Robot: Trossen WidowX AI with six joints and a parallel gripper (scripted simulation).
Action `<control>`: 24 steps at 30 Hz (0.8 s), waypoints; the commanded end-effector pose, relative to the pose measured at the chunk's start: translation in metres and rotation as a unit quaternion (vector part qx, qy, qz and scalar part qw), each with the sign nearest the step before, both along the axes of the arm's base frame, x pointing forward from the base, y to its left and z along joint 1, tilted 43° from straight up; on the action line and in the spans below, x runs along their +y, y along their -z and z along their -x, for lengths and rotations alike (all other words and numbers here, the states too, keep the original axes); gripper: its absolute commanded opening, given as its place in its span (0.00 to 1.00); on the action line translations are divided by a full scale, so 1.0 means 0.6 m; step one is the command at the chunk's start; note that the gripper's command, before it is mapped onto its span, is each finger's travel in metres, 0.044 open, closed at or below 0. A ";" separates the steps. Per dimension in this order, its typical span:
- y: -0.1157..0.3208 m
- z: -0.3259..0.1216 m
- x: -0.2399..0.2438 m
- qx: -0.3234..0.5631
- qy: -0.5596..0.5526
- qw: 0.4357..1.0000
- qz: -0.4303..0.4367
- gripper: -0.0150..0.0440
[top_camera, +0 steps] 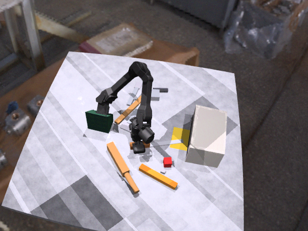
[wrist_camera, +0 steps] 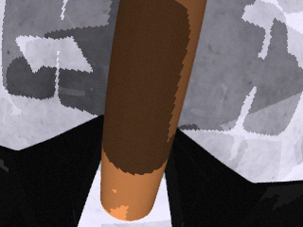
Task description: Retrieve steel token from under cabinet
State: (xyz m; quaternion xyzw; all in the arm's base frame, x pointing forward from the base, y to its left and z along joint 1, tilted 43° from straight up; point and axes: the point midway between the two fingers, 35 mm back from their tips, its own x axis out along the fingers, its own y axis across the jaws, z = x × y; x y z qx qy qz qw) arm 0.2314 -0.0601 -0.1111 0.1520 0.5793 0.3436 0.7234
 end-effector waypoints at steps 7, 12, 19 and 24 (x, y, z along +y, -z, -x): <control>-0.002 -0.003 -0.003 -0.030 -0.031 0.999 0.005 0.25; -0.003 -0.003 -0.004 -0.043 -0.044 0.998 0.007 0.25; -0.004 -0.003 -0.004 -0.058 -0.061 0.996 0.008 0.25; -0.009 -0.006 0.000 -0.059 -0.063 0.996 0.009 0.25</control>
